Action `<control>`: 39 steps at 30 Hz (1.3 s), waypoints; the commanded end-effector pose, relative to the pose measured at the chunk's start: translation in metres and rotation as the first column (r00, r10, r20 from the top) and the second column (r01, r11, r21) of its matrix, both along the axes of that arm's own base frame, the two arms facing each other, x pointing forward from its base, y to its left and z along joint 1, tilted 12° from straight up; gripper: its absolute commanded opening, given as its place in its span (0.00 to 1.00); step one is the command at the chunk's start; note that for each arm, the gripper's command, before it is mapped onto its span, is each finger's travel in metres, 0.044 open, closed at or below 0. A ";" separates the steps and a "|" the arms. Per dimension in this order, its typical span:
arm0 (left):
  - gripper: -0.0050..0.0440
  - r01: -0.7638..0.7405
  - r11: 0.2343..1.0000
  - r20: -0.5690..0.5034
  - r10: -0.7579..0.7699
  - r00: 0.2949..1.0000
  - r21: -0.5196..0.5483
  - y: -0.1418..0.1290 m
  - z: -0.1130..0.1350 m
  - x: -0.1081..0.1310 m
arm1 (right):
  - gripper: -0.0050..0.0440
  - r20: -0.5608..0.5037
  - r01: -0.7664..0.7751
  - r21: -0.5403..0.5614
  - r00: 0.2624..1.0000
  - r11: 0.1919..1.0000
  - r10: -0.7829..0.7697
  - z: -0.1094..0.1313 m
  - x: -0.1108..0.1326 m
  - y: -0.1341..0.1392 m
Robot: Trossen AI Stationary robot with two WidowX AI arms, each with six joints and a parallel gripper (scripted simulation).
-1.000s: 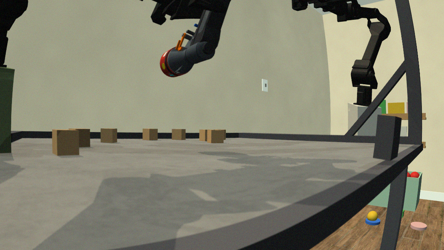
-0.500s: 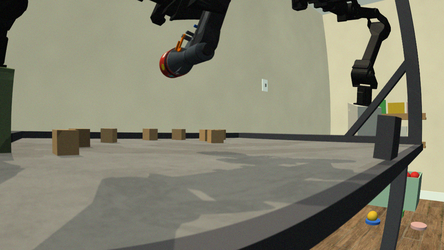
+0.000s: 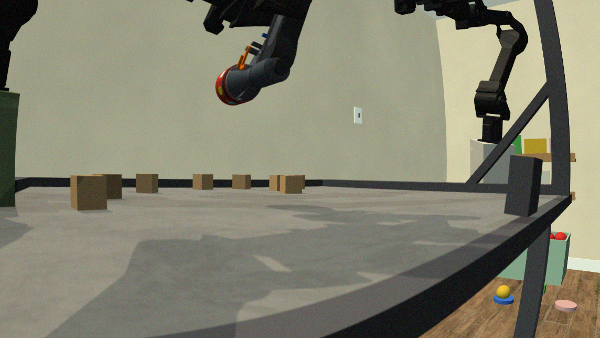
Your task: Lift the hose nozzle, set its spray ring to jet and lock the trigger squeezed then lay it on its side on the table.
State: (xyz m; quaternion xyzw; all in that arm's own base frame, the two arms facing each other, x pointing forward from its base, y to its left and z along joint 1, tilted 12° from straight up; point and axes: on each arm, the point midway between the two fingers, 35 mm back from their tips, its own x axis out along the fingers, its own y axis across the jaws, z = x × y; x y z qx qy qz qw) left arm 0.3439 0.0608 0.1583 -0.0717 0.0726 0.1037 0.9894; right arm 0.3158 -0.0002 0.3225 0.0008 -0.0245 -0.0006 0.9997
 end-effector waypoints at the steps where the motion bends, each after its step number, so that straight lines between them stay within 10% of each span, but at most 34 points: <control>1: 0.44 -0.008 1.000 0.036 0.008 0.999 0.003 0.001 0.012 0.002 | 0.45 0.018 0.003 -0.002 1.000 1.000 -0.003 0.007 -0.002 0.000; 39: 0.44 -0.445 0.895 -0.074 0.444 0.893 -0.005 -0.042 -0.061 -0.032 | 0.45 0.018 0.003 -0.002 1.000 1.000 -0.003 0.007 -0.002 0.000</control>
